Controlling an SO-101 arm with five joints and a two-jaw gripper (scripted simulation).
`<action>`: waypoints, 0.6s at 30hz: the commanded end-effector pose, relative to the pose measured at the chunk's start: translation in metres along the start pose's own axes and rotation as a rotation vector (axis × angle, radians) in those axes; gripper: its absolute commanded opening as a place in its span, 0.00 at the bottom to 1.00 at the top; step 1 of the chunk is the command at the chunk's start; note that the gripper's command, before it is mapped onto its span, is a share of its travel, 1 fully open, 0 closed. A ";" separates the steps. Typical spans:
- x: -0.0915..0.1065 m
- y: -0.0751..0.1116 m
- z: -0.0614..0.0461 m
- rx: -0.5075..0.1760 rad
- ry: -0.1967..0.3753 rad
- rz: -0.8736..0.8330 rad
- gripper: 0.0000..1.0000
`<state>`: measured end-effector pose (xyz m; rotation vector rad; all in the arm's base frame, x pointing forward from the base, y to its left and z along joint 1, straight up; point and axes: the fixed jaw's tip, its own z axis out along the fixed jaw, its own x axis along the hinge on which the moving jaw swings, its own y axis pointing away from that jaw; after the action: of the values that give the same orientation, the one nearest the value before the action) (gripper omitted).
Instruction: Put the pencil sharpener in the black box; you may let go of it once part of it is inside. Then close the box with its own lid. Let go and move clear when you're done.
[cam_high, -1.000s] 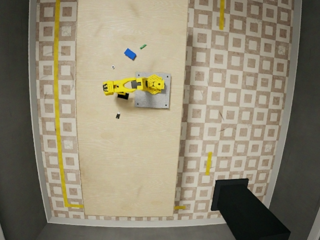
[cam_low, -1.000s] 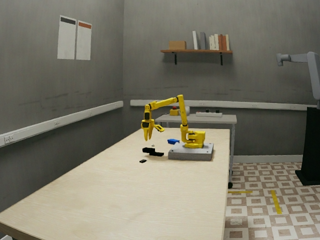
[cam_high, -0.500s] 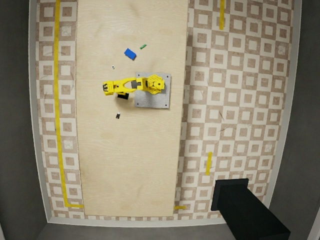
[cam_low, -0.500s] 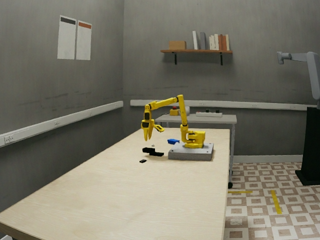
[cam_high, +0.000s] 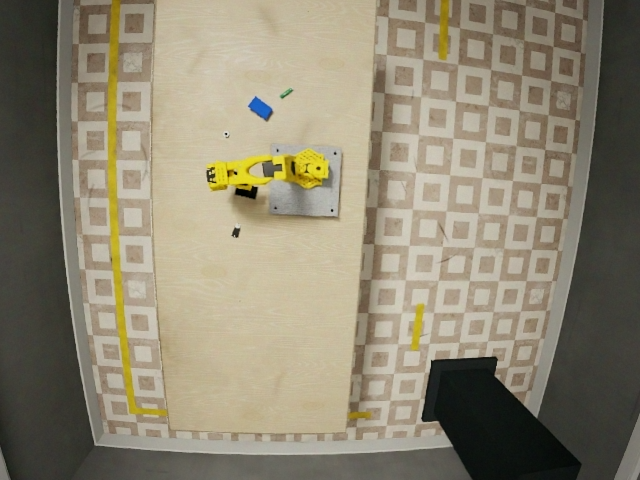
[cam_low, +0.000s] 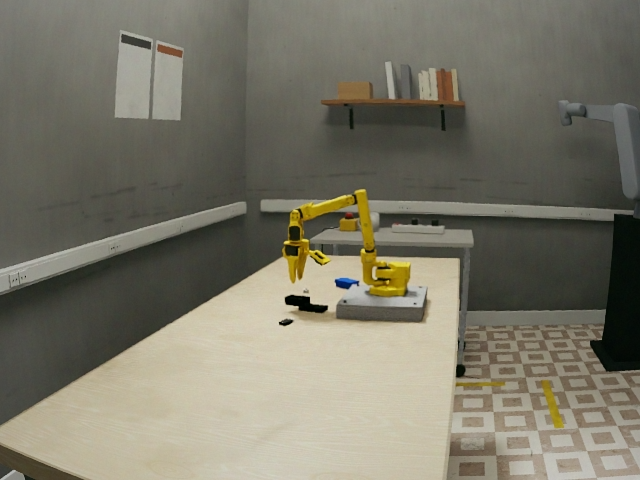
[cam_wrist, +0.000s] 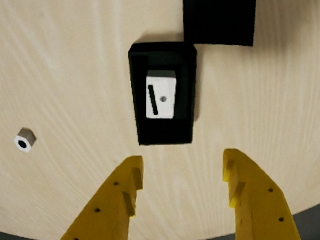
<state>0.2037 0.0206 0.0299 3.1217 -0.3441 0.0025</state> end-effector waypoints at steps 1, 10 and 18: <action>-0.002 -0.001 0.002 0.000 -0.003 0.001 0.18; -0.003 -0.001 0.002 0.000 -0.003 0.001 0.18; -0.017 -0.008 0.000 0.000 -0.004 -0.001 0.21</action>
<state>0.1938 0.0259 0.0270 3.1158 -0.3430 -0.0295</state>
